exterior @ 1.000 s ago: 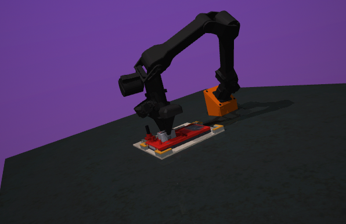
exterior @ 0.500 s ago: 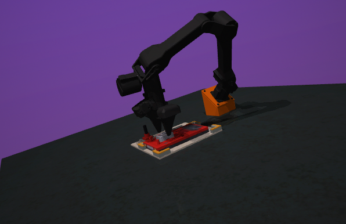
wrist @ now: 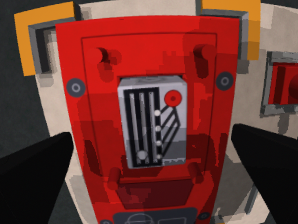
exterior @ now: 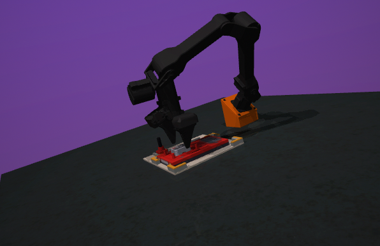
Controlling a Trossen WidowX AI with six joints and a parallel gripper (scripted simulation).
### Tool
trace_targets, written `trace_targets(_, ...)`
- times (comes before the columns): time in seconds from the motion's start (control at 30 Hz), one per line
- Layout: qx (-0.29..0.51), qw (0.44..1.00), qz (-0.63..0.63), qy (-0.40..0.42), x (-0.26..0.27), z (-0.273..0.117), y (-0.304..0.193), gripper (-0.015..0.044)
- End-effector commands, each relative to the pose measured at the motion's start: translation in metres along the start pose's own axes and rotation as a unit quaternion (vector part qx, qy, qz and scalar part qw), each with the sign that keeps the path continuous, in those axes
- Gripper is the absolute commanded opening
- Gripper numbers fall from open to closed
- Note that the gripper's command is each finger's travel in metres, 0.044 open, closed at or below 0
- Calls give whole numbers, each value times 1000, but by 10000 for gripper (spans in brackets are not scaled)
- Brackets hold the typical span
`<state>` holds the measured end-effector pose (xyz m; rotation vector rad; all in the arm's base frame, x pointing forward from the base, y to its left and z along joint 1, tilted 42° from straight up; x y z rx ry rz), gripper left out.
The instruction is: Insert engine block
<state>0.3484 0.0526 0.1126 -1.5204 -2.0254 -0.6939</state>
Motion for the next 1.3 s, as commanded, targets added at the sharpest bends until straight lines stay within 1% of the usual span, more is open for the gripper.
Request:
trace_targets(0.0, -6, 1000, -1, -1, -1, -10, 1, 440)
trace_targets(0.1, -6, 1000, -1, -1, -1, -10, 1, 440)
trace_targets(0.67, -6, 1000, -1, -1, -1, -10, 1, 0)
trace_targets(1.23, -6, 1000, -1, -1, -1, -10, 1, 0)
trace_targets(1.27, -6, 1000, -1, -1, -1, -10, 1, 26)
Point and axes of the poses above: the point midway between the two fingers, 35 mm back from their tips, its own z axis out along the fingers, its own x axis across the jaws, y = z × x, the point moved 7 cm from there along -z, back along the fingers, and after that the axes turned 13 degrees about -z, right-handed, at the moved point
